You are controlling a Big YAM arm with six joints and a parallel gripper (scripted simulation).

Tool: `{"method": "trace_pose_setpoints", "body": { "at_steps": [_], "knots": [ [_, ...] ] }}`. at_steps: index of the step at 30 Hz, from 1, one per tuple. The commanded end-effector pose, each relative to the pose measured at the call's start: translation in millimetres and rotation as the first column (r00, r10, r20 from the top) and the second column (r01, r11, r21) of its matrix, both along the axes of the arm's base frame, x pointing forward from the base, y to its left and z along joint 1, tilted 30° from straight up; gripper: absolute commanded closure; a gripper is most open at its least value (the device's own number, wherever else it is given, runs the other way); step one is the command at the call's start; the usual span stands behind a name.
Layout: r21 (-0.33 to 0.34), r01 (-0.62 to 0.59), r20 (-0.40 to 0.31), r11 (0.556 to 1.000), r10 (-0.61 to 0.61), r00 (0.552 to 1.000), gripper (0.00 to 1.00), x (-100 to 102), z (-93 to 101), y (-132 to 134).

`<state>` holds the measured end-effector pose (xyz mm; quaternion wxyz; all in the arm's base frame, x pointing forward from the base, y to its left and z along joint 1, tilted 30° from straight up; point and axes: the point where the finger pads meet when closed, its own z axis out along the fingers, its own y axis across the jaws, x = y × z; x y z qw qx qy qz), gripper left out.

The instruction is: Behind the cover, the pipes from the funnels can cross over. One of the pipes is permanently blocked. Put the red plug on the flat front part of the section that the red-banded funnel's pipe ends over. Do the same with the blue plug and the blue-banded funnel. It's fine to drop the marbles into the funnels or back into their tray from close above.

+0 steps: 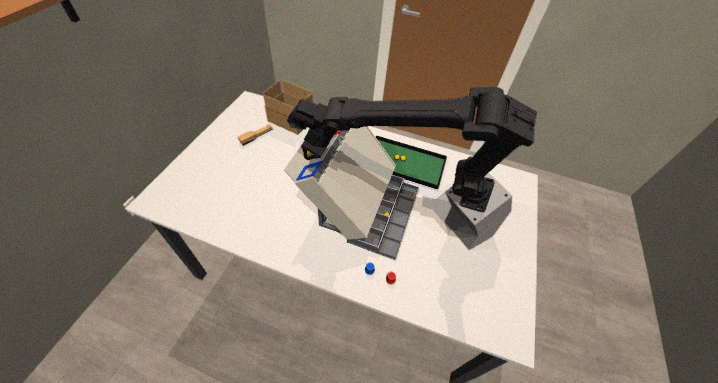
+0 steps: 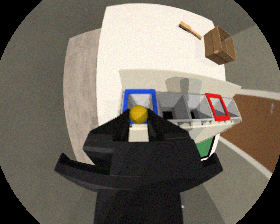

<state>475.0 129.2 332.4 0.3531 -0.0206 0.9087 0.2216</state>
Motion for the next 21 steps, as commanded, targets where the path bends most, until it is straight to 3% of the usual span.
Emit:
{"method": "trace_pose_setpoints", "body": {
  "at_steps": [1, 17, 21],
  "knots": [
    [-0.002, 0.007, 0.024, 1.0, -0.007, 1.0, 1.0, 16.0, 15.8, -5.6],
    [-0.002, 0.006, 0.025, 1.0, -0.006, 1.0, 1.0, 19.1, 16.4, -7.4],
    [-0.002, 0.006, 0.025, 1.0, -0.006, 1.0, 1.0, 17.8, 7.4, -3.0]
  ]
}}
